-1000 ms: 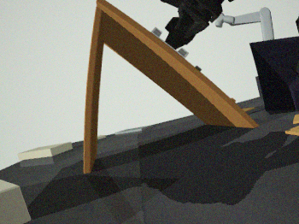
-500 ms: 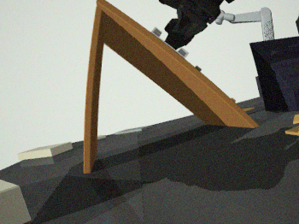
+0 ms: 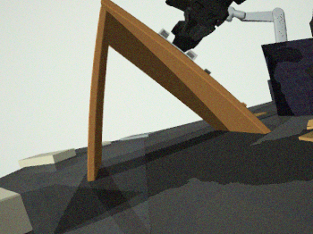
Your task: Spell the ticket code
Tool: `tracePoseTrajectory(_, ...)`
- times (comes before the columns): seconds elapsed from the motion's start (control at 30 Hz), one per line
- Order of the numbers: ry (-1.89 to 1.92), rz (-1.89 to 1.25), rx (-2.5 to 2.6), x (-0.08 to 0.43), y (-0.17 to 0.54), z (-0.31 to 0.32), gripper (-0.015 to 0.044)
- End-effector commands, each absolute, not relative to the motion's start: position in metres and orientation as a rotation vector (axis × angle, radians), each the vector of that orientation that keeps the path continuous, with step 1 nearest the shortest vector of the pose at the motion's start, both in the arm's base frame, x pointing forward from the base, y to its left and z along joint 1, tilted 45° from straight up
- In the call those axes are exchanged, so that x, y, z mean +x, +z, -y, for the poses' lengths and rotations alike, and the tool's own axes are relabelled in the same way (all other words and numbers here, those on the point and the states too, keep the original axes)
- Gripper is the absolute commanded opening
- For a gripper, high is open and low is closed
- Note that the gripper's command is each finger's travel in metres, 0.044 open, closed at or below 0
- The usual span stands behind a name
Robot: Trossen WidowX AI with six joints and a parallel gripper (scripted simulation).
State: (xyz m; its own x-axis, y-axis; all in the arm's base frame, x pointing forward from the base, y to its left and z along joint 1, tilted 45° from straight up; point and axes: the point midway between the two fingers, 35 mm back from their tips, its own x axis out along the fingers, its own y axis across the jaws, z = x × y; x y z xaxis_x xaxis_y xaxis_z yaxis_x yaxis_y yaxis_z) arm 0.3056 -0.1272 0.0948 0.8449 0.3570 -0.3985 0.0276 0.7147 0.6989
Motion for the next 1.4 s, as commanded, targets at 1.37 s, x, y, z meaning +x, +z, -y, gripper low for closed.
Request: tracePoseTrajectory(1.37,0.196,-0.549,0.763,0.305,0.076,0.144,0.0)
